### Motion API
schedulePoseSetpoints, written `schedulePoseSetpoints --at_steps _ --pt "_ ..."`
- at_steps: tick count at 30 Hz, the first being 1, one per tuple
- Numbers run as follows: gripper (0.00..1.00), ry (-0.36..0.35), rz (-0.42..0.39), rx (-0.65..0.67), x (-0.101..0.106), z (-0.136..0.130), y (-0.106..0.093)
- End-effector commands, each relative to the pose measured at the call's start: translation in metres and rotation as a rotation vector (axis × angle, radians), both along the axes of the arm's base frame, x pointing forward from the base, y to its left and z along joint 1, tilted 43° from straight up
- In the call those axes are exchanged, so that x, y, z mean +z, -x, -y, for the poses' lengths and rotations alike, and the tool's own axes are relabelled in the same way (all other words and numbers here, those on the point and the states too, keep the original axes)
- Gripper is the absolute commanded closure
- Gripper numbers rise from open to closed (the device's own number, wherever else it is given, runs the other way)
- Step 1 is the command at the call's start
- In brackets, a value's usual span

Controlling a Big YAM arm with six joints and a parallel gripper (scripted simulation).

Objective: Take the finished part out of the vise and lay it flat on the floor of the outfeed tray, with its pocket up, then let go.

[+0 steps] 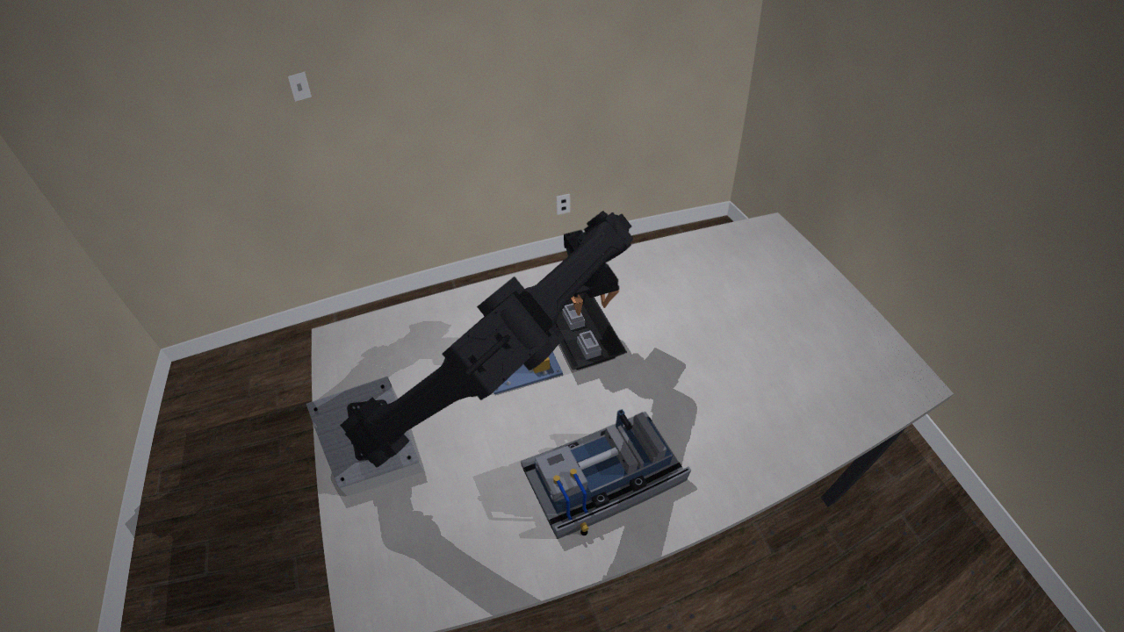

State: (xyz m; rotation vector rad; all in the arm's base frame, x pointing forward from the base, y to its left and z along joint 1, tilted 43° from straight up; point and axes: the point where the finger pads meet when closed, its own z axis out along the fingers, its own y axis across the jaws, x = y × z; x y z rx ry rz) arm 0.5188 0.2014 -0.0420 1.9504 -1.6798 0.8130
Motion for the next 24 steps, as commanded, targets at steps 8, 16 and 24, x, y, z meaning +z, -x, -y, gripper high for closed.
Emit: schedulePoseSetpoints --at_steps 8,16,24 --pt "0.36 -0.019 0.035 -0.012 0.042 -0.034 0.002" --pt "0.36 -0.018 0.035 -0.004 0.044 -0.044 0.003" --pt "1.0 -0.017 0.032 -0.001 0.044 -0.043 0.004"
